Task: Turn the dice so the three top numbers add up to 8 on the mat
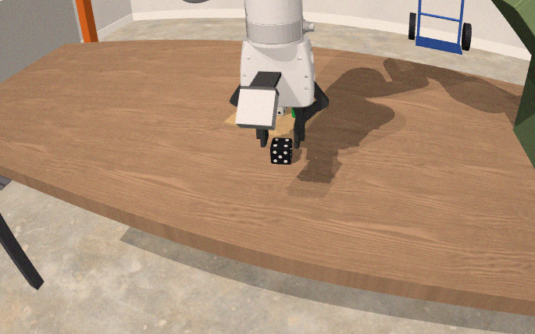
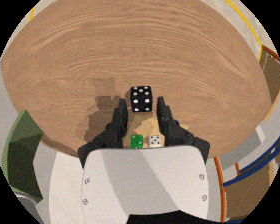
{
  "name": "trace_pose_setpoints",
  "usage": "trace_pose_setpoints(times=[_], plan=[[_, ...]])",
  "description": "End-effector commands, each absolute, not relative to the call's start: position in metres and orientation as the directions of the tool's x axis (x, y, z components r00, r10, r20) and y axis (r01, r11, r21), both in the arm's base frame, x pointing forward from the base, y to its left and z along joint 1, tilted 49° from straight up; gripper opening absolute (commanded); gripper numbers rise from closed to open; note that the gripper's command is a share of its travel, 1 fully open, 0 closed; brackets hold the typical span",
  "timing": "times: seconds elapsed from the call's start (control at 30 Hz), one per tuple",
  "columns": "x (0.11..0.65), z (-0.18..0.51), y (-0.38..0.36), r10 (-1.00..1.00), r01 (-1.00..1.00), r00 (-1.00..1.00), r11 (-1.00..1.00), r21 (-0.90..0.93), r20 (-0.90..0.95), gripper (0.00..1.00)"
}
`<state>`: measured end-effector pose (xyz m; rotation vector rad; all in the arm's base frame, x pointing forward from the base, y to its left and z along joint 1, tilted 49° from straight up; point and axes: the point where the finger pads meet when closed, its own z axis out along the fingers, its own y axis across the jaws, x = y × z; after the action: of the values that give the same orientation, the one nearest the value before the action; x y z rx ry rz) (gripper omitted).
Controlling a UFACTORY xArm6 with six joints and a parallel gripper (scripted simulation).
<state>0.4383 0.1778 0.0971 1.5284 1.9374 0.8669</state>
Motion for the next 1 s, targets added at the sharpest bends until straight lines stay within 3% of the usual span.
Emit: trace_pose_setpoints(times=[0.0,0.97], plan=[[0.441,0.095,0.179,0.973,0.640,-0.229,0.158,0.752,-0.010,0.47],[0.458,0.080,0.183,0.973,0.640,-0.229,0.158,0.752,-0.010,0.47]])
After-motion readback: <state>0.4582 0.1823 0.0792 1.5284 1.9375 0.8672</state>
